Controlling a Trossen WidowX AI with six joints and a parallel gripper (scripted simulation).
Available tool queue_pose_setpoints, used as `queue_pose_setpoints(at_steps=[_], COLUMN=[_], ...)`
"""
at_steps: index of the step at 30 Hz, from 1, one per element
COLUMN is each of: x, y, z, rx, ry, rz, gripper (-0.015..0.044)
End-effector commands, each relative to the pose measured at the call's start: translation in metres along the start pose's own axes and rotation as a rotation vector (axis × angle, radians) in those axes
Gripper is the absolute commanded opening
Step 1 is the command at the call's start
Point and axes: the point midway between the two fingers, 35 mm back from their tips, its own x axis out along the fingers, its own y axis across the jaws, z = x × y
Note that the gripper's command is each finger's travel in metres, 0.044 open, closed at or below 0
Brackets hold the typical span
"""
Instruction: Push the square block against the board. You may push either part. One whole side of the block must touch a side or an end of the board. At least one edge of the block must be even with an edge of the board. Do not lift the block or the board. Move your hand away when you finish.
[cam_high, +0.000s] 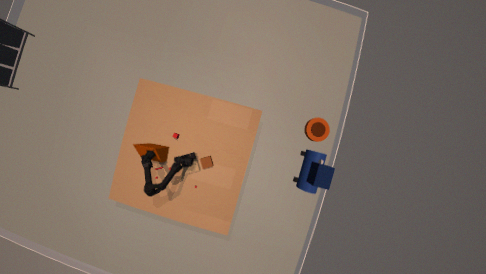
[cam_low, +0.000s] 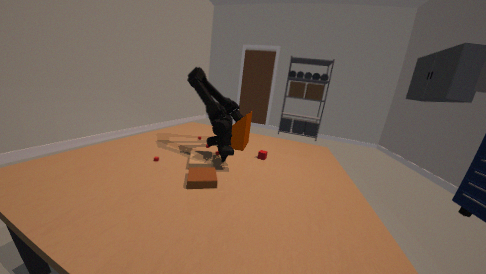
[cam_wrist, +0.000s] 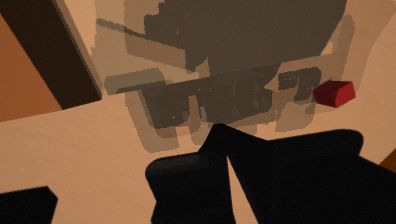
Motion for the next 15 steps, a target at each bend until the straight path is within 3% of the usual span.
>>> queue_pose_setpoints(at_steps=[1,4,8,15], x=[0.000,-0.009,-0.053,-0.055], y=[-0.002,0.001,0.000,-0.002], z=[-0.007,-0.003,-0.004,0.001], rx=[-0.002,-0.001,-0.001,-0.051], ry=[-0.003,0.001,-0.002,0.000], rz=[-0.004,0.000,-0.002,-0.002], gripper=[0.0000,0.0000,0.0000,0.0000])
